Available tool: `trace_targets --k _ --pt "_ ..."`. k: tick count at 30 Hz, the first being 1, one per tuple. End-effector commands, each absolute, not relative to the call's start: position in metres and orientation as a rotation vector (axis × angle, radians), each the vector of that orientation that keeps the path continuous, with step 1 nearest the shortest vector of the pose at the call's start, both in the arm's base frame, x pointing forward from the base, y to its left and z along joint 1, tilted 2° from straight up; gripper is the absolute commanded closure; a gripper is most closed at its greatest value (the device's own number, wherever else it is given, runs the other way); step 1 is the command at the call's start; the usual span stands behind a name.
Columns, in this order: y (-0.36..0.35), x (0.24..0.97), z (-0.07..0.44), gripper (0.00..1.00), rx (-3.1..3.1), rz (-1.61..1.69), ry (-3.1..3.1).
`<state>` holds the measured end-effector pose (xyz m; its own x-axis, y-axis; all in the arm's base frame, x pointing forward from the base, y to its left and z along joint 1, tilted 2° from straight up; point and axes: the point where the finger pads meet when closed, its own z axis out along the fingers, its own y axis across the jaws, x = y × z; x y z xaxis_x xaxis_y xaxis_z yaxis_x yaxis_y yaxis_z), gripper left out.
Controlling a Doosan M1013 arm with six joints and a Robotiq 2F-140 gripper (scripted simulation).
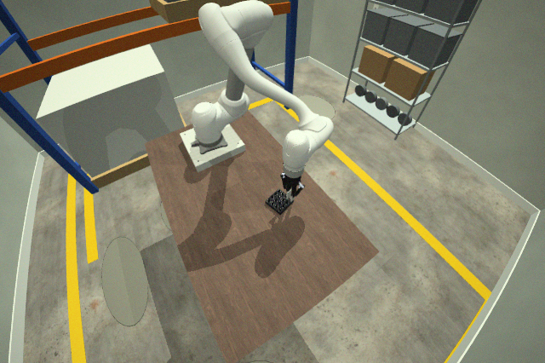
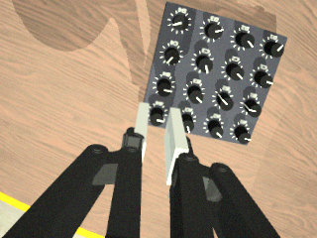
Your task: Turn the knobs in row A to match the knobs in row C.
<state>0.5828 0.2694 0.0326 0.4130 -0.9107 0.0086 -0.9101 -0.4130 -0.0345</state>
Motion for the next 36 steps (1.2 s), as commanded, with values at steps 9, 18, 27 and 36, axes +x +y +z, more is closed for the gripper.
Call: trace_targets --k 9,18,27,36 --pt "0.2695 0.5830 0.0257 0.88 -2.620 -0.040 1.688" --pt "0.2695 0.5831 0.0236 0.88 -2.620 -0.040 1.688" --pt "0.2695 0.5831 0.0236 0.88 -2.620 -0.040 1.688" --pt "0.2695 0.5831 0.0236 0.88 -2.620 -0.040 1.688"
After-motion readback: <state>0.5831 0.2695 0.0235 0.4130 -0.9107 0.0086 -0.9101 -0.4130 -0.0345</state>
